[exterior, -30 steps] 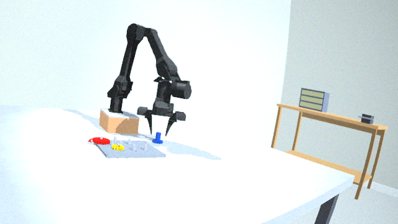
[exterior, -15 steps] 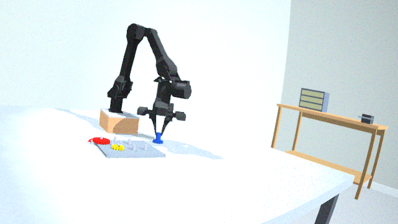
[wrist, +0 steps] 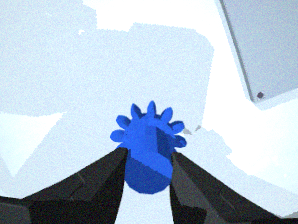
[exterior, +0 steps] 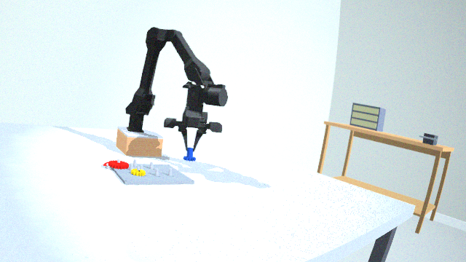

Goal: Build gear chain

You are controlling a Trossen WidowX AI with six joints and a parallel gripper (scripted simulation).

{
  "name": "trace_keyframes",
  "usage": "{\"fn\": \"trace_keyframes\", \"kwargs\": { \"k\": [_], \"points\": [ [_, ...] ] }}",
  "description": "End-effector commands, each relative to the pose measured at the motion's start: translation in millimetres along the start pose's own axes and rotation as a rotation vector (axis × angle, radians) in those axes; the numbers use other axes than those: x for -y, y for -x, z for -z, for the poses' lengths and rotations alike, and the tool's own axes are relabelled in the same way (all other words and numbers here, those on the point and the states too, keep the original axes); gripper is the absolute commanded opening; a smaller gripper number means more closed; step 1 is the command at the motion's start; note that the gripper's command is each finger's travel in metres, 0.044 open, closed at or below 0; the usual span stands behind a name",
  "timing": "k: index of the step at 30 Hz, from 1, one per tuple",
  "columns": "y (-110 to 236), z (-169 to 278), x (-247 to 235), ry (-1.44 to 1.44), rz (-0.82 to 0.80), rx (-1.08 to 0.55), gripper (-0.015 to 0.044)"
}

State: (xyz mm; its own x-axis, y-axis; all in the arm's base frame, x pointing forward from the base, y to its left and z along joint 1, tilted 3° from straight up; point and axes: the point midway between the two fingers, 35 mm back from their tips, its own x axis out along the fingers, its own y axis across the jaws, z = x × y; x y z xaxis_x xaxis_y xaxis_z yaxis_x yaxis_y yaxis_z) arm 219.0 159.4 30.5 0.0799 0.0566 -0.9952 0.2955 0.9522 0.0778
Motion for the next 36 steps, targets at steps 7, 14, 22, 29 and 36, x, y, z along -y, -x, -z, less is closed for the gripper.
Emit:
{"fn": "trace_keyframes", "kwargs": {
  "k": [7, 14, 22, 29, 36],
  "points": [
    [29.9, -0.9, -2.8, -0.001, -0.002, 0.003, 0.0],
    [49.9, 0.7, -1.4, -0.003, 0.007, 0.0, 0.0],
    [73.1, 3.7, 1.8, -0.006, 0.019, -0.003, 0.0],
    [93.7, 7.3, 6.1, -0.009, 0.029, -0.006, 0.0],
    [113.8, 11.8, 11.8, -0.011, 0.039, -0.009, 0.0]
  ]
}}
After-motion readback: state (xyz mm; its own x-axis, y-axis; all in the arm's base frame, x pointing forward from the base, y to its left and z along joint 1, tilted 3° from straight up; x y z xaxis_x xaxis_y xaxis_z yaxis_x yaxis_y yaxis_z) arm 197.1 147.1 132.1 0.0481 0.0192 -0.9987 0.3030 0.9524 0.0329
